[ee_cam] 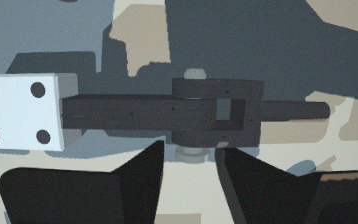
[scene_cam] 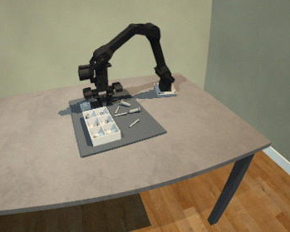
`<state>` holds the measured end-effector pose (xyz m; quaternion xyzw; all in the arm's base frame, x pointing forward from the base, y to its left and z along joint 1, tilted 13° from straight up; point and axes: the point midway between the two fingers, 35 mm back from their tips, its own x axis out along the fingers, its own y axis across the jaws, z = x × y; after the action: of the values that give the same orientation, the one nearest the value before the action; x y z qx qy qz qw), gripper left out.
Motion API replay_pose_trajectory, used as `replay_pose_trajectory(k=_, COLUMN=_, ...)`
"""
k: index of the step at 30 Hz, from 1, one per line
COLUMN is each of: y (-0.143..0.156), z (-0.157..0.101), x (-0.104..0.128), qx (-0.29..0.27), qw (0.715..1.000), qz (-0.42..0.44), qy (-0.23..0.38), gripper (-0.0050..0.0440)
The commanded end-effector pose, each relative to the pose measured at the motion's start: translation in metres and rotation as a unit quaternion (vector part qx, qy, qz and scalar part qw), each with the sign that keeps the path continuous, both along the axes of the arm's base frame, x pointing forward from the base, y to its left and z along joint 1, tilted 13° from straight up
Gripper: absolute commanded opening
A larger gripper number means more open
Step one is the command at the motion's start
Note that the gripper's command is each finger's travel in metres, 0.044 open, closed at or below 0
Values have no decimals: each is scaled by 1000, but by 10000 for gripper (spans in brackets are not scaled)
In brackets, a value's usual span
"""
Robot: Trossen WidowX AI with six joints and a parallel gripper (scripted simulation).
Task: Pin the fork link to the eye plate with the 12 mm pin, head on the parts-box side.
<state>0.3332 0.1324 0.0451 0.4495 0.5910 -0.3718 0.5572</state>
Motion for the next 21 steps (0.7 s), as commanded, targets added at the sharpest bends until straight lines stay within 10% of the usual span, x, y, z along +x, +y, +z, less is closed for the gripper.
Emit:
replay_pose_trajectory(k=1, y=0, z=3, x=0, qx=2, qw=1000, qz=1, qy=-4, gripper=150)
replay_pose_trajectory(k=21, y=0, z=13, x=5, qx=5, qw=1000, qz=1, qy=-13, gripper=150)
